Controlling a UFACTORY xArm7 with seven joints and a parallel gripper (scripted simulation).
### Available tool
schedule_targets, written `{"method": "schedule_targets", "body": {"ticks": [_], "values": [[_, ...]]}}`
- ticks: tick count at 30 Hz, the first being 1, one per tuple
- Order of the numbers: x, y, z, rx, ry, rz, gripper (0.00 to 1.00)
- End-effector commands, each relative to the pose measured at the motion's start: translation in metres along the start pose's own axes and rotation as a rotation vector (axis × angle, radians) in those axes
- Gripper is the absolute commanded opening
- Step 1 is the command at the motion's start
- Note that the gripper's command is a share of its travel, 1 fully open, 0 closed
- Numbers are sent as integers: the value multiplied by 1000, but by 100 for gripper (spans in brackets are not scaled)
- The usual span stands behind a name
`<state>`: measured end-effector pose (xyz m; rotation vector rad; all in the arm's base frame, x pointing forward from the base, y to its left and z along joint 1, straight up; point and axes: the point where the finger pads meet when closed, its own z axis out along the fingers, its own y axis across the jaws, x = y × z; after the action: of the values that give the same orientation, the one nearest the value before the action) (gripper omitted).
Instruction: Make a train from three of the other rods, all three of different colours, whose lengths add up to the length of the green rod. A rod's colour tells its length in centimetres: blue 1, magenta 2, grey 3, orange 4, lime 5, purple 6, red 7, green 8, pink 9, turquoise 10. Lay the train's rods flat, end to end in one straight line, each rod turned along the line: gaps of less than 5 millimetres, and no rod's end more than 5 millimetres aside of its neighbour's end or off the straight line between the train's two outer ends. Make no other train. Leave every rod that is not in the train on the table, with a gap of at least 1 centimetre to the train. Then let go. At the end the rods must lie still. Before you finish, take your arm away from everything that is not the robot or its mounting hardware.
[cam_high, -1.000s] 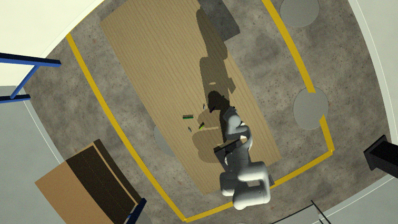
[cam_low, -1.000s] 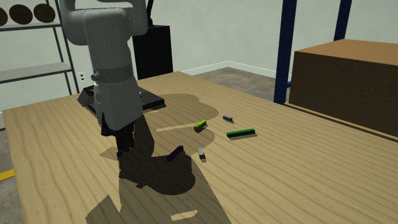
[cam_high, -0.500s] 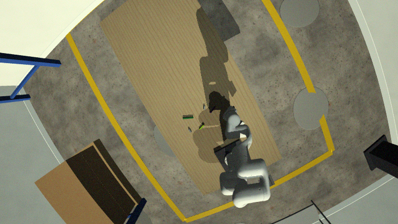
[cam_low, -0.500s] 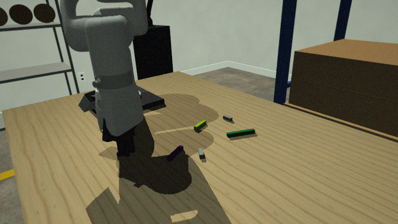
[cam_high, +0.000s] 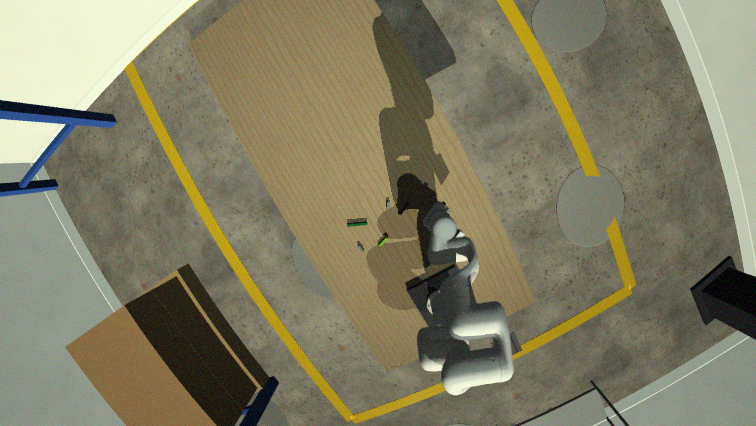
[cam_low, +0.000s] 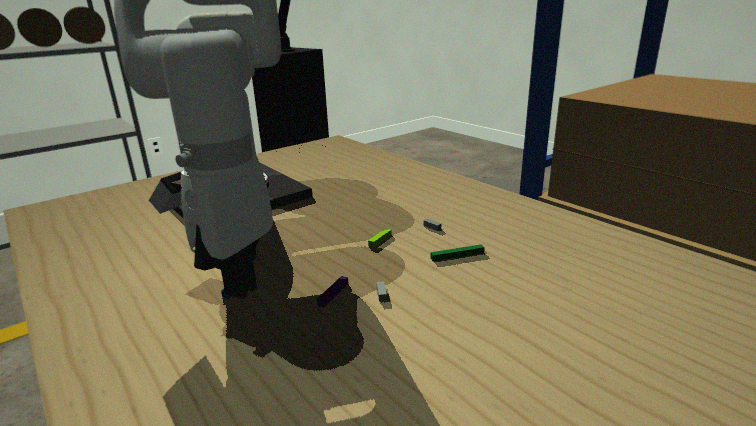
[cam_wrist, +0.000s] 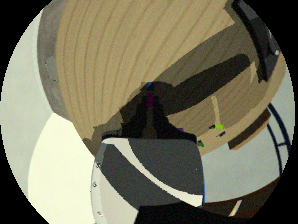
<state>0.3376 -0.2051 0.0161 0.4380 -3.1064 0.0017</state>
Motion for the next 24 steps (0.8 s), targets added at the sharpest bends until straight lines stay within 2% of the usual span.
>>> {"method": "schedule_targets", "body": {"ticks": [1,24], "values": [[-1,-1,-1,3,-3,0,4],[-1,-1,4,3,-3,0,4]]}}
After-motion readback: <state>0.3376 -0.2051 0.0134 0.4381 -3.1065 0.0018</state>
